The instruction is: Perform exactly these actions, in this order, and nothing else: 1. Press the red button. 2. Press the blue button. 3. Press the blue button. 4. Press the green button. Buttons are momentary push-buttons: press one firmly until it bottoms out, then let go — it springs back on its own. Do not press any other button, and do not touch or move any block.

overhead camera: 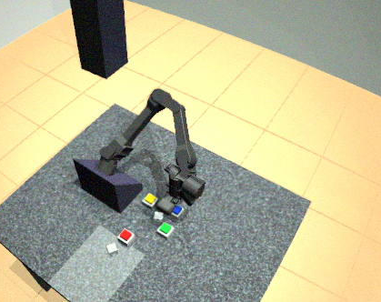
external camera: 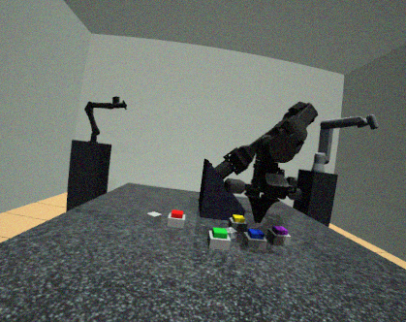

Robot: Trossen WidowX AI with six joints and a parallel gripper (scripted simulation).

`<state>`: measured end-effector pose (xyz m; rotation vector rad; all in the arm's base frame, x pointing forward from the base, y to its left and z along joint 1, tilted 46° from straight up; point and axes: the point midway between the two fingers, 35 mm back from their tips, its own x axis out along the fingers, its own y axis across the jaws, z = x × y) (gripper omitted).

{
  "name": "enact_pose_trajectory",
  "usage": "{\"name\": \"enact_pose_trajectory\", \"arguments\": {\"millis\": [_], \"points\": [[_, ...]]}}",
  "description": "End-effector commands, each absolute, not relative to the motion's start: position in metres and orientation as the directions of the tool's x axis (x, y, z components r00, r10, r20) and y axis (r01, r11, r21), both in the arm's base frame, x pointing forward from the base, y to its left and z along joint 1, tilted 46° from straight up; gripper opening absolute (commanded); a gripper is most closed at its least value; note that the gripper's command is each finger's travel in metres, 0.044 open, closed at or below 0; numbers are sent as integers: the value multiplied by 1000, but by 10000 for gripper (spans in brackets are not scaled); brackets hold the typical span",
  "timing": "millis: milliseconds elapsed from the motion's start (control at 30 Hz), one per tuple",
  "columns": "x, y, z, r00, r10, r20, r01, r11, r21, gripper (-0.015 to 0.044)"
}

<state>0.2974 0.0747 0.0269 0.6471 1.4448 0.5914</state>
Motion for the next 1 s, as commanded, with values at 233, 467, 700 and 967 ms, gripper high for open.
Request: {"name": "enact_pose_trajectory", "arguments": {"millis": [233,467,700,967], "points": [[299,85,17,46,715,-697,13,697,717,20],[299,93,10,46,716,-696,13,697,717,20],[299,99,5,46,717,-696,13,696,718,20],[299,99,5,46,717,-696,13,696,718,20]]}}
